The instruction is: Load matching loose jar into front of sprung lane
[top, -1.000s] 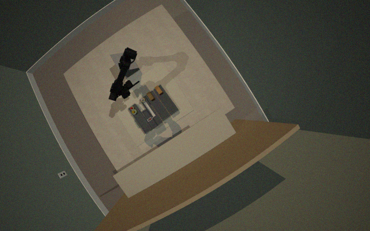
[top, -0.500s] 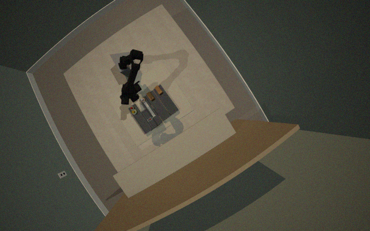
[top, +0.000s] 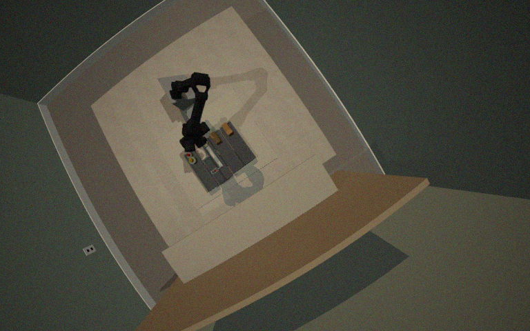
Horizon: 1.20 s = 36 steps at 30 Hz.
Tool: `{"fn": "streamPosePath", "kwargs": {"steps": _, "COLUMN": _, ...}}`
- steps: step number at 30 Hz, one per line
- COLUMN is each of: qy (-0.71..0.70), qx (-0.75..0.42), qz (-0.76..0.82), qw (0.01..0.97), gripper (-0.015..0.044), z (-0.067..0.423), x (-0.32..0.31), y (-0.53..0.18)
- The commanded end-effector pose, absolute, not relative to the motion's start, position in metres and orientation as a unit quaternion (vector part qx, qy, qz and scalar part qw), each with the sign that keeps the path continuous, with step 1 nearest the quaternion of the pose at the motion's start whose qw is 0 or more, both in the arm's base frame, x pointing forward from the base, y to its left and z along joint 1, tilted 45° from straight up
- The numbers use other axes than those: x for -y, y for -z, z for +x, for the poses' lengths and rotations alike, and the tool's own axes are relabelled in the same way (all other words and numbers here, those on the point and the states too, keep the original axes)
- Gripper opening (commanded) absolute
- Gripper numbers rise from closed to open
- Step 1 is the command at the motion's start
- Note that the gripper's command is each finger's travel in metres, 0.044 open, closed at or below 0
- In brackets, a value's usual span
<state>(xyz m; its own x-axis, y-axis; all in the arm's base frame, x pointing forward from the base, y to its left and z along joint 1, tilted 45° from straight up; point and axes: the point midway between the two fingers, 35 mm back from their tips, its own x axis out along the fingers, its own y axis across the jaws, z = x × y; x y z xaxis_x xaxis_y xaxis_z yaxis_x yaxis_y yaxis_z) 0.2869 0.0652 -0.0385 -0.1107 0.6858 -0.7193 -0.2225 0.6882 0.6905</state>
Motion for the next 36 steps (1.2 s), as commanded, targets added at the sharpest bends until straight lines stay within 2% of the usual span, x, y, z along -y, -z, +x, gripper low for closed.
{"fn": "streamPosePath", "kwargs": {"steps": 1, "qy": -0.354, "qx": -0.660, "qz": 0.182, "qw": 0.637, "gripper": 0.0000, "z": 0.282, "x": -0.075, "y": 0.047}}
{"fn": "streamPosePath", "kwargs": {"steps": 36, "qy": -0.354, "qx": -0.660, "qz": 0.182, "qw": 0.637, "gripper": 0.0000, "z": 0.291, "x": -0.078, "y": 0.048}}
